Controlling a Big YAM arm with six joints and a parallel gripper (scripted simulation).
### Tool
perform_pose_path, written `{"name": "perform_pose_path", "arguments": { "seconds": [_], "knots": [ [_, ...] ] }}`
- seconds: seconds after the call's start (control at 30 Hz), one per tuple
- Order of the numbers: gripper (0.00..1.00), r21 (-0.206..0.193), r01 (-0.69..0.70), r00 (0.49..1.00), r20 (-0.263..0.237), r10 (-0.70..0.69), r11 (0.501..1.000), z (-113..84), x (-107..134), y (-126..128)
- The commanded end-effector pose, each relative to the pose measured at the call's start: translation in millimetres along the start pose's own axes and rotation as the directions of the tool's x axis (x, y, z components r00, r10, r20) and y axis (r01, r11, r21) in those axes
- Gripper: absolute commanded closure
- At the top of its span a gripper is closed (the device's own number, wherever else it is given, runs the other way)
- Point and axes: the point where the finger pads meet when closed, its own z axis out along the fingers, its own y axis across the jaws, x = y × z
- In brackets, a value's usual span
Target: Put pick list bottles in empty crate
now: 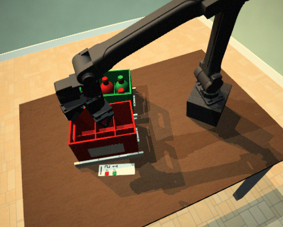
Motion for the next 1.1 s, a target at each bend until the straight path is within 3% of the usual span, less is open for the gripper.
{"name": "perform_pose_path", "arguments": {
  "seconds": [0.0, 0.3, 0.53, 0.6, 0.63, 0.9, 1.07],
  "knots": [
    [0.39, 0.007, -0.125, 0.992, 0.018, 0.125, 0.992, -15.4, 8.4, -13.3],
    [0.39, 0.003, -0.380, 0.925, 0.018, 0.380, 0.925, -21.5, 27.5, -47.7],
    [0.39, 0.000, -0.559, 0.829, 0.018, 0.559, 0.829, -26.9, 44.3, -77.7],
    [0.39, 0.000, -0.559, 0.829, 0.018, 0.559, 0.829, -26.9, 44.3, -77.7],
    [0.39, 0.000, -0.623, 0.782, 0.027, 0.623, 0.782, -27.8, 44.4, -83.3],
    [0.39, -0.004, -0.774, 0.633, 0.019, 0.774, 0.633, -32.9, 54.3, -124.5],
    [0.39, -0.012, -0.859, 0.512, 0.032, 0.859, 0.512, -42.4, 57.8, -152.2]
  ]
}}
